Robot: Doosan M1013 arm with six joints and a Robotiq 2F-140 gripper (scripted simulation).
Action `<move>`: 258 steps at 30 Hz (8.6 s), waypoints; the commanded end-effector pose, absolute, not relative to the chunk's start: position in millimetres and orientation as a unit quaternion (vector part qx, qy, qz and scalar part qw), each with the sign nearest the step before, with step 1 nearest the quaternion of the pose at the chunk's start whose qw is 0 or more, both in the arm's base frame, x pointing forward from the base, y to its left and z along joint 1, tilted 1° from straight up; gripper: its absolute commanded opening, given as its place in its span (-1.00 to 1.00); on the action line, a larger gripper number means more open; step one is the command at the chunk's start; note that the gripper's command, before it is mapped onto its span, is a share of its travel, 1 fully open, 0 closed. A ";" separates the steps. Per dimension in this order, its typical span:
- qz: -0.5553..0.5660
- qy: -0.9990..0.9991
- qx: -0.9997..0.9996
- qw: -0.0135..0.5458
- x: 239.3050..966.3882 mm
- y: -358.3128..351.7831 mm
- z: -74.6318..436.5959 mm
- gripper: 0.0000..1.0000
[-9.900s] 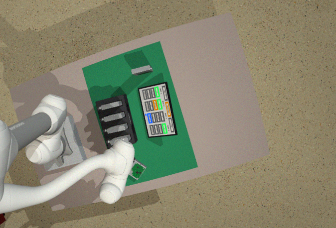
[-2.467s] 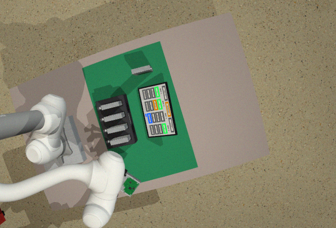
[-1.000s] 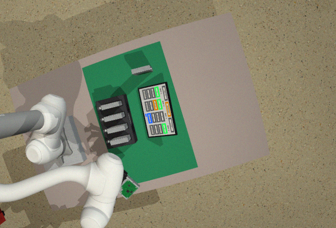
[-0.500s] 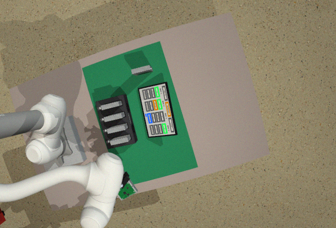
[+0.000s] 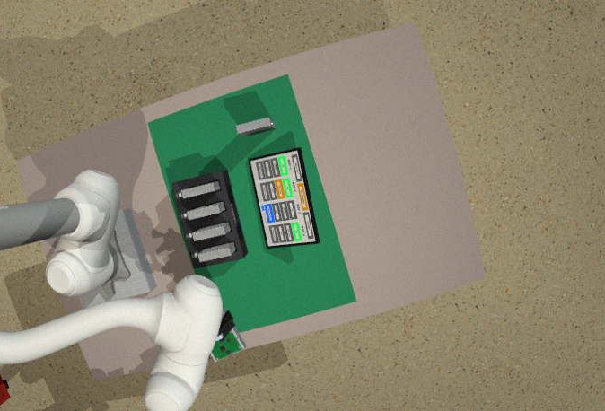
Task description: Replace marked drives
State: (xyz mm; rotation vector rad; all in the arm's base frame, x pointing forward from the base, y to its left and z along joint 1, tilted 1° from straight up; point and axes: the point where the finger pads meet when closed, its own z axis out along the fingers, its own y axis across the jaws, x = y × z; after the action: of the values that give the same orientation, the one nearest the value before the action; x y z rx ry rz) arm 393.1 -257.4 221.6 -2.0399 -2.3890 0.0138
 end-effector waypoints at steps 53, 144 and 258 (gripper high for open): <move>0.004 -0.474 -0.881 -0.002 393.4 -257.6 222.1 -0.80; -0.486 -0.395 -0.734 0.262 393.4 -257.6 222.1 -0.80; -0.620 -0.336 -0.626 0.334 404.0 -285.6 222.3 -0.80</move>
State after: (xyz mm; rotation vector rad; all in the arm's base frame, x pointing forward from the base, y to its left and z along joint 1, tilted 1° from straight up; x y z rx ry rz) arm 403.2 -283.3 221.7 -1.6336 -0.8771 -1.6179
